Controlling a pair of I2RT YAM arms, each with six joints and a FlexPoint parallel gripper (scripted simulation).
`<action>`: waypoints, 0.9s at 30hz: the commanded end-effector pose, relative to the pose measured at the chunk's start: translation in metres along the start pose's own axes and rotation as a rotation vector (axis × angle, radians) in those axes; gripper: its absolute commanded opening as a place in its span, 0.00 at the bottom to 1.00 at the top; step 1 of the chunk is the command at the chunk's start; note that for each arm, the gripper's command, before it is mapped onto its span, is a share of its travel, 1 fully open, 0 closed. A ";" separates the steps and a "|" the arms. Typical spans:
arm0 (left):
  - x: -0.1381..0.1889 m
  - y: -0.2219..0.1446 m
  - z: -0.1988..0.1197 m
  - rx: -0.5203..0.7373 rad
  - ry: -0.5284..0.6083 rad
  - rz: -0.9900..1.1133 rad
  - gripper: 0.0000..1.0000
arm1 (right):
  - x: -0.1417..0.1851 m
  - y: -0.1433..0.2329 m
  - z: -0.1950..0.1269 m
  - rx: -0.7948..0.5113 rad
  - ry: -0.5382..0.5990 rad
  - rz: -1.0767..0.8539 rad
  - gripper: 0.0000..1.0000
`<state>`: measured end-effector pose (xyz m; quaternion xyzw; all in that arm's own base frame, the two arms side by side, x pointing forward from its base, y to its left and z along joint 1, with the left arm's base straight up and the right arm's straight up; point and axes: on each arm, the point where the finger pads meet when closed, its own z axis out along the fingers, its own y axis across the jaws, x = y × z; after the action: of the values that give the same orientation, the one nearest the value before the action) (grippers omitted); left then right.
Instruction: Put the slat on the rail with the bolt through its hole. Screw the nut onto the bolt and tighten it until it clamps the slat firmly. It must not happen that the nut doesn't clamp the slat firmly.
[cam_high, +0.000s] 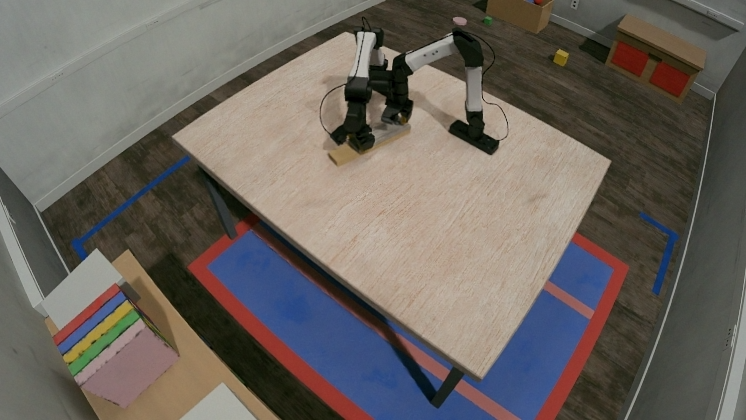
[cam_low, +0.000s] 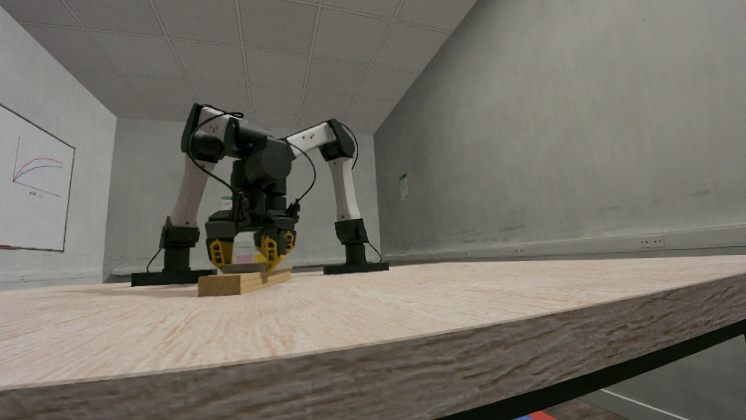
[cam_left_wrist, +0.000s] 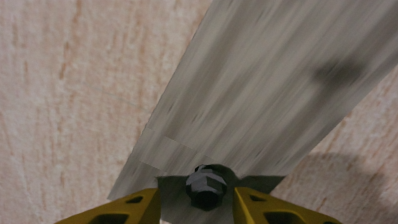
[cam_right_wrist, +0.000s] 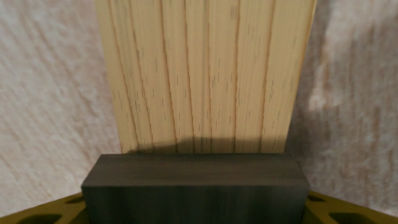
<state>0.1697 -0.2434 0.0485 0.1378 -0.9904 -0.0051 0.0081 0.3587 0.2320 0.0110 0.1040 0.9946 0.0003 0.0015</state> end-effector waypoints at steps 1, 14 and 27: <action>-0.002 -0.007 -0.001 0.023 -0.018 0.001 0.36 | -0.004 0.002 -0.007 -0.015 -0.017 0.003 0.67; -0.002 -0.007 0.002 0.023 -0.018 0.001 0.36 | -0.004 0.002 -0.007 -0.015 -0.017 0.003 0.67; -0.002 -0.007 0.005 0.023 -0.018 0.001 0.36 | -0.004 0.002 -0.007 -0.015 -0.017 0.003 0.67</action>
<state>0.1726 -0.2473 0.0484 0.1378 -0.9904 0.0037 0.0034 0.3587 0.2320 0.0110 0.1040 0.9946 0.0003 0.0015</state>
